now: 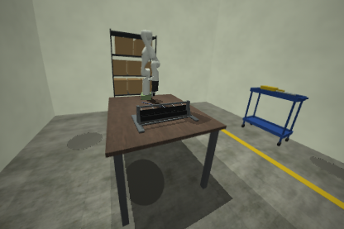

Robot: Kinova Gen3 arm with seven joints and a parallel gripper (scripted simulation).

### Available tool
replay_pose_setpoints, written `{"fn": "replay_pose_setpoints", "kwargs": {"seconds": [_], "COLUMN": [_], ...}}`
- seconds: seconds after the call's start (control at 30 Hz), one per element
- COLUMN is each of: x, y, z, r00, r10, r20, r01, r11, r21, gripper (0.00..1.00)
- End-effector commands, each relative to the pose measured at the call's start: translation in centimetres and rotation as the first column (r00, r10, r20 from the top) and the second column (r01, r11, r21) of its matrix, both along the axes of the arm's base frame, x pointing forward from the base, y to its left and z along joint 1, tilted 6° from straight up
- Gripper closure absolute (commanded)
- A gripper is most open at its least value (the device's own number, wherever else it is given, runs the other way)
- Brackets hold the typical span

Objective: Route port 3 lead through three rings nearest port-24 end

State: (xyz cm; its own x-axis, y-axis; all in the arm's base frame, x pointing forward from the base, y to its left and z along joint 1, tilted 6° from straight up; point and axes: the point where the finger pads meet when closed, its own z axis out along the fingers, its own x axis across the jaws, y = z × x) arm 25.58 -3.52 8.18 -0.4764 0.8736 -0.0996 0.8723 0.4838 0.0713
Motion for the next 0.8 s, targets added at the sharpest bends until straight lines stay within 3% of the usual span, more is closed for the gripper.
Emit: {"fn": "replay_pose_setpoints", "kwargs": {"seconds": [0.0, 0.77], "x": [-0.2, 0.2], "y": [0.3, 0.2], "z": [-1.1, -6.4], "r00": [1.0, 1.0], "r10": [0.006, 0.012], "r20": [-0.011, -0.014], "r01": [-0.006, -0.012], "r11": [1.0, 1.0], "r21": [0.005, 0.008], "gripper": [0.33, 0.33]}}
